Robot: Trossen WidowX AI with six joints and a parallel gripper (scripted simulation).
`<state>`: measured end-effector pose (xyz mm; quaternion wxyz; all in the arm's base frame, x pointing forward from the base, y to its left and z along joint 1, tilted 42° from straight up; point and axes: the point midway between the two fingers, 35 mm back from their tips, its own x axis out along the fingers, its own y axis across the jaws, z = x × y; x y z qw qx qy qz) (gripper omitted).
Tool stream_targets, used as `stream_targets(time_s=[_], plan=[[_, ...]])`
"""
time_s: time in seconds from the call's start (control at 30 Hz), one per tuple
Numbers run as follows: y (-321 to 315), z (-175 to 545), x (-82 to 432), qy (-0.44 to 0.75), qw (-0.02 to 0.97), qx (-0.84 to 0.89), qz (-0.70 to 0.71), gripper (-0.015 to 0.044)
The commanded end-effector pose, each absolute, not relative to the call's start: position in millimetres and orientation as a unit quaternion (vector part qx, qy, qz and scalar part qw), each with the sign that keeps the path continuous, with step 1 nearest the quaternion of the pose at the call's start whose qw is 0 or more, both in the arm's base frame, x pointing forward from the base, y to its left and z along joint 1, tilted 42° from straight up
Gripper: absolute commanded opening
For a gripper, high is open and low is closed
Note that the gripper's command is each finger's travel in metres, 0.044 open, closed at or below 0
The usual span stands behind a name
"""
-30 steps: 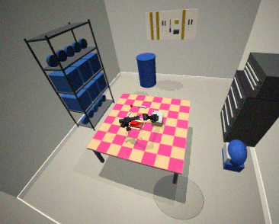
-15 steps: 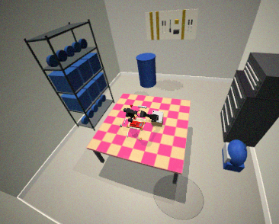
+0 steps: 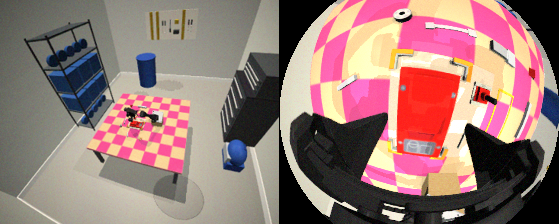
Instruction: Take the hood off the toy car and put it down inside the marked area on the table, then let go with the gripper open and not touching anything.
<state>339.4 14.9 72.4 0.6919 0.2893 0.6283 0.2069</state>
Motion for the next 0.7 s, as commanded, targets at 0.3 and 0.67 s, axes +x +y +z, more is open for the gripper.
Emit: stream_targets(time_s=[0.3,0.67], plan=[[20.7,65.0,339.8,0.630,0.689,0.293,0.206,0.0440],[25.3,59.6,340.9,0.630,0.689,0.293,0.206,0.0440]])
